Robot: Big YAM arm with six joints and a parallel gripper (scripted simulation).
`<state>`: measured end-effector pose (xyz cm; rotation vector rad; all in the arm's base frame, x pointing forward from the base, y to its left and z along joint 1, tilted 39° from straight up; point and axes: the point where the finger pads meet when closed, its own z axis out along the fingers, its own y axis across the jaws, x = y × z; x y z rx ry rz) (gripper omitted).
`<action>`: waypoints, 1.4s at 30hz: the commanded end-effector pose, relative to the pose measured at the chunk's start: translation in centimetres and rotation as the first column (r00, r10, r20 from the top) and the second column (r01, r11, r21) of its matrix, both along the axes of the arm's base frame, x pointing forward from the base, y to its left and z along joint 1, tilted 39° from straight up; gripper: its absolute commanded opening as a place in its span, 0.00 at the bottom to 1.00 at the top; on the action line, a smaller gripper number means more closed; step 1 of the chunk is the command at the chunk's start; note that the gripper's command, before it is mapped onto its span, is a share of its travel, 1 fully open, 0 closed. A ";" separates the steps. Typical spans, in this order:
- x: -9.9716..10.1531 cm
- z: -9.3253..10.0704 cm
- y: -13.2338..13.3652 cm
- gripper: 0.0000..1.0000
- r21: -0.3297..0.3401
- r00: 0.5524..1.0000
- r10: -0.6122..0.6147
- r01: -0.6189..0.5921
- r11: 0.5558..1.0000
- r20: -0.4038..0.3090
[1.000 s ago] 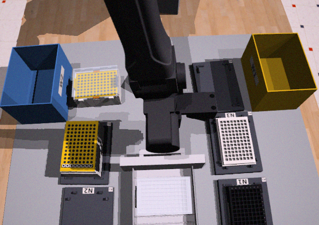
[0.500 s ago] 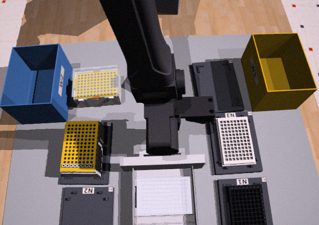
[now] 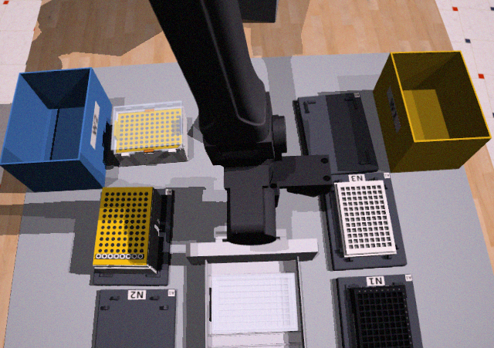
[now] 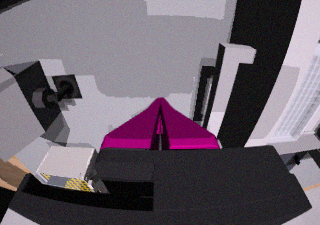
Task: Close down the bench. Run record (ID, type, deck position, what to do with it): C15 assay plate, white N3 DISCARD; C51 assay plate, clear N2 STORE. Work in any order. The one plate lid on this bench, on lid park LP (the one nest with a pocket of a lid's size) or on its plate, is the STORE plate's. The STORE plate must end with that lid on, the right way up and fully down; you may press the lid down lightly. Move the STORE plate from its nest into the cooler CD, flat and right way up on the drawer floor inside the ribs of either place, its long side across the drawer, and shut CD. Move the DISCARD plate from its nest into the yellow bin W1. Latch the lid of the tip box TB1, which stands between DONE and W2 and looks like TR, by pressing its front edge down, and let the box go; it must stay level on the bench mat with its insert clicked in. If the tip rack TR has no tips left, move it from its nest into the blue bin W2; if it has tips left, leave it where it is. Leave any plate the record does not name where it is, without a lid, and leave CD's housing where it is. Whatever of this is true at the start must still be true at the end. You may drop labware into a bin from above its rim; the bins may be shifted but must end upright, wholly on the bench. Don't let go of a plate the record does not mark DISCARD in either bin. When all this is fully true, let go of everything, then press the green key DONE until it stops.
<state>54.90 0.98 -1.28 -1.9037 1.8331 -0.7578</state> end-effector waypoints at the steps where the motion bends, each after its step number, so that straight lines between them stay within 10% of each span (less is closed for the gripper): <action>1: 1.0 2.1 -0.2 0.00 -0.003 0.999 0.008 -0.008 1.000 0.047; 42: 0.8 1.3 -0.2 0.00 -0.005 1.000 0.009 -0.009 1.000 0.014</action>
